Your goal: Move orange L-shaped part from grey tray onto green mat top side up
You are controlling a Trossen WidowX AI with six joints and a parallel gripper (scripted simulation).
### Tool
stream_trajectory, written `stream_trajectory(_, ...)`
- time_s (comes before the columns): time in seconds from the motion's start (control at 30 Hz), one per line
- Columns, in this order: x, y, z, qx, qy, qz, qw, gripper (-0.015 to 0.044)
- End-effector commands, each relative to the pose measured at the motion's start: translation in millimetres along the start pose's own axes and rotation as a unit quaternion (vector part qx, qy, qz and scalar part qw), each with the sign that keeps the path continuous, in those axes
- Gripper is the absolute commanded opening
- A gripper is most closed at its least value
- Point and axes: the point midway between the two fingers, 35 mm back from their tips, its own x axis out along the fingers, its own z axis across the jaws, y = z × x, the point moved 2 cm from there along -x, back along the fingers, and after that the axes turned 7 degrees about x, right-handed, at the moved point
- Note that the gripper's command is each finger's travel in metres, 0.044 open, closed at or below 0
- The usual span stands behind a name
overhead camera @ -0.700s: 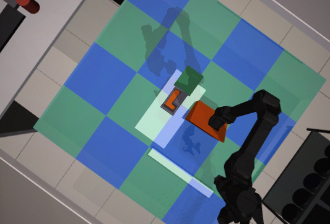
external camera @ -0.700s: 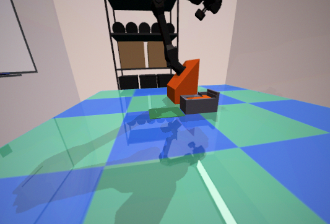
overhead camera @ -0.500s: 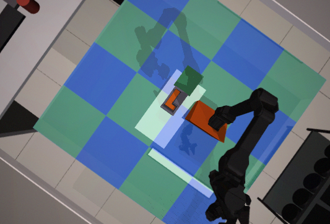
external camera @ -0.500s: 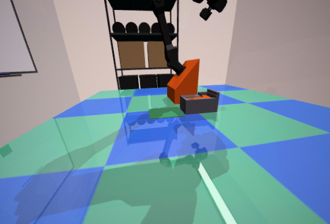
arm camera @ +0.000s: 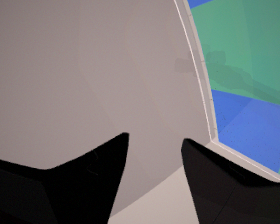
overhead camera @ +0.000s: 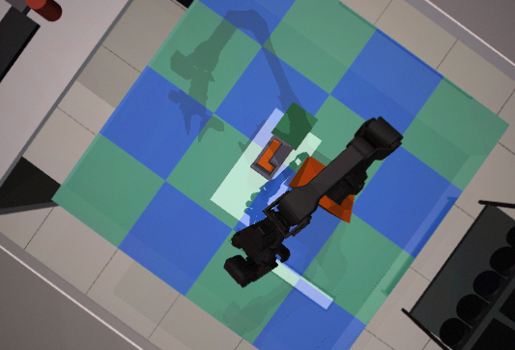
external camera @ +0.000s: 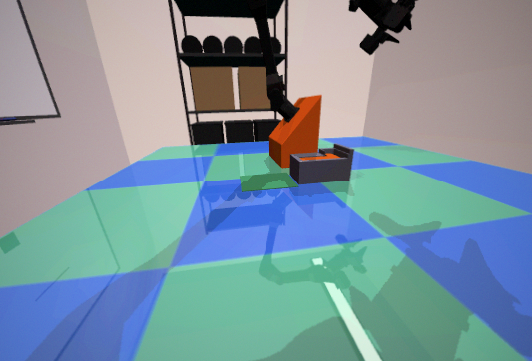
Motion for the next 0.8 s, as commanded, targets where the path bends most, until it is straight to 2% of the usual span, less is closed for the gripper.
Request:
stream_trajectory(0.0, -7, -69, -24, -0.015, 0.054, -0.106, 0.993, 0.0180)
stream_trajectory(0.23, -53, -186, -94, -0.075, 0.239, -0.259, 0.933, 0.0180)
stream_trajectory(0.43, -116, -253, -168, -0.144, 0.455, -0.285, 0.831, 0.0180)
stream_trajectory(0.5, -123, -258, -175, -0.153, 0.478, -0.281, 0.818, 0.0180)
stream_trajectory(0.77, -122, -260, -177, -0.153, 0.478, -0.281, 0.818, 0.0180)
